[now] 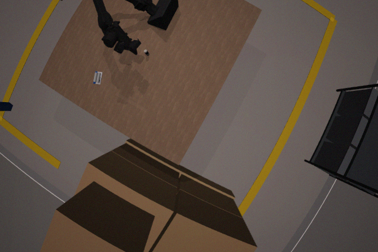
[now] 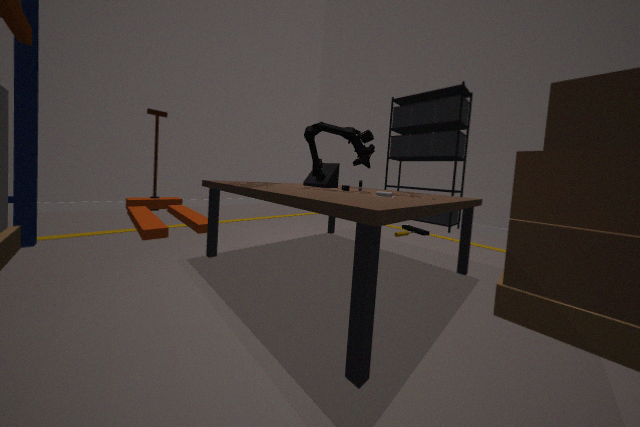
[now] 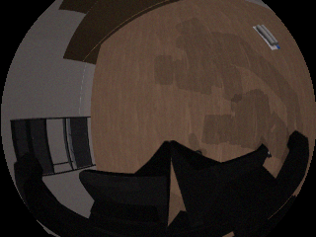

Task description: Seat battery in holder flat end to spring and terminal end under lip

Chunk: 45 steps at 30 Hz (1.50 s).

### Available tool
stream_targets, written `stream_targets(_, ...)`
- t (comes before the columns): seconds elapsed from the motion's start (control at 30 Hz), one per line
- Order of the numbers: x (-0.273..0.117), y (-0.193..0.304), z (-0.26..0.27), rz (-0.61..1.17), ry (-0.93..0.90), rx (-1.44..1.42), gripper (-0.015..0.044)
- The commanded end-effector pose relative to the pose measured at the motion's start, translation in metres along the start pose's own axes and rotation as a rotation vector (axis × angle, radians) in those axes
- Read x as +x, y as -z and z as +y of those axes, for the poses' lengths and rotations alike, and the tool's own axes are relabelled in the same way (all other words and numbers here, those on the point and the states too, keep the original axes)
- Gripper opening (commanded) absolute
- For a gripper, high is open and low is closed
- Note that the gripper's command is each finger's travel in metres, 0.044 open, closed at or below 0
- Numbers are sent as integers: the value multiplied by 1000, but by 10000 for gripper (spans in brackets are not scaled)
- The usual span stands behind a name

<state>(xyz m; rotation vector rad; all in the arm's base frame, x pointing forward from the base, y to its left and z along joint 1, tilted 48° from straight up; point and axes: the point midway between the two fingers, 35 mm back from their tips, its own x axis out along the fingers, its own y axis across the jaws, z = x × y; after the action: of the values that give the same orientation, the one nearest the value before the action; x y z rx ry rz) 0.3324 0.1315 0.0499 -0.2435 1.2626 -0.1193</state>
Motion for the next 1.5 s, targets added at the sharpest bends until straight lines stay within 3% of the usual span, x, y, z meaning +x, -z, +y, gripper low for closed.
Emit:
stream_targets(0.0, 18, 32, 24, 156, 154, -110, 0)
stream_targets(0.27, 32, 74, 42, 349, 514, -374, 0)
stream_targets(0.5, 37, 76, 40, 351, 522, -380, 0)
stream_targets(0.83, 96, 92, -1, 350, 526, -380, 0)
stream_targets(1.47, 87, 80, -21, 350, 525, -381, 0)
